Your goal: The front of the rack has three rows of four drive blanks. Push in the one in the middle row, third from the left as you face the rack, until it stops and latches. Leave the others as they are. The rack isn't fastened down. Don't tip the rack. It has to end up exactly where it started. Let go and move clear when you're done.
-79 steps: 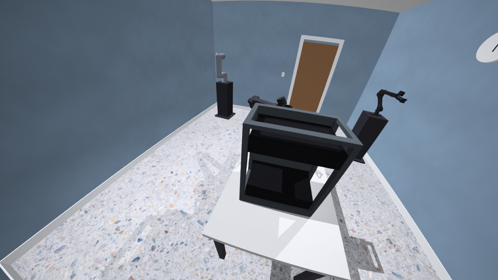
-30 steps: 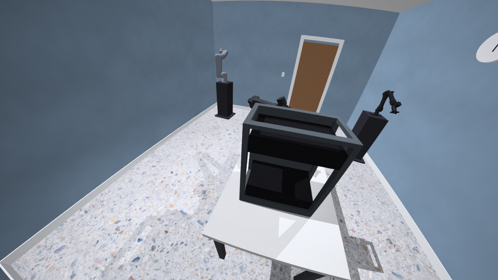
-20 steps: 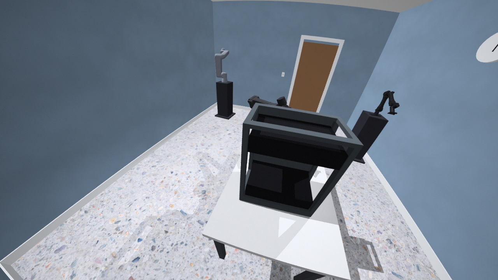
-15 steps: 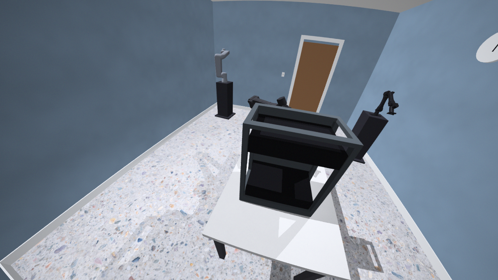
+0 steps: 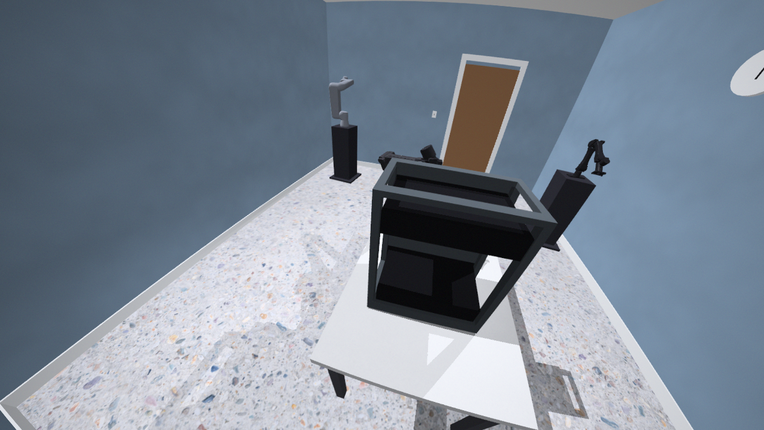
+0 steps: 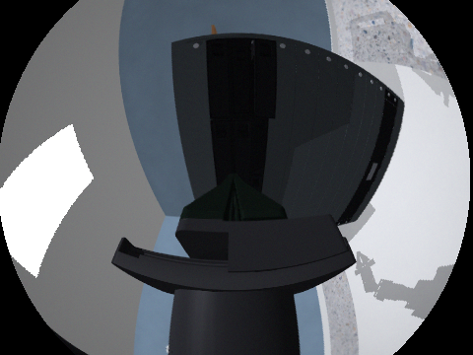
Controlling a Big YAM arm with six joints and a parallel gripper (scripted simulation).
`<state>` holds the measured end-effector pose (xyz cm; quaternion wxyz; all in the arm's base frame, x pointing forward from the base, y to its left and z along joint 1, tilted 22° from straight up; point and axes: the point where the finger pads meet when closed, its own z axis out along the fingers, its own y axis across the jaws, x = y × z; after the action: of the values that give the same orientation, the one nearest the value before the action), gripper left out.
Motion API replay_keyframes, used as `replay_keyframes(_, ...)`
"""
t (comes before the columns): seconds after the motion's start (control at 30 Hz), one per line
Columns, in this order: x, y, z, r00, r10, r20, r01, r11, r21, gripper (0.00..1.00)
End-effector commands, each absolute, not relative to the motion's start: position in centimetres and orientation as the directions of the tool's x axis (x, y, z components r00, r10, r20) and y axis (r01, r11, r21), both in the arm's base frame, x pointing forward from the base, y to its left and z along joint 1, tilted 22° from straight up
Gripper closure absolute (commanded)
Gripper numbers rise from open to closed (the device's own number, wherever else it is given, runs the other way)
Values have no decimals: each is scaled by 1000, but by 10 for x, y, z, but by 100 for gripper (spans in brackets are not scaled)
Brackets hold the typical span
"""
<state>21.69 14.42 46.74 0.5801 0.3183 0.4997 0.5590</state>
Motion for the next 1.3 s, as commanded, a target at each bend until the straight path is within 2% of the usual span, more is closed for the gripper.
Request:
replay_keyframes(0.0,219,146,496,-113,969,-219,-349,168,922,100)
replay_keyframes(0.43,278,159,513,-115,970,-215,-347,164,924,100)
replay_keyframes(1.27,277,158,516,-113,971,-209,-354,157,922,100)
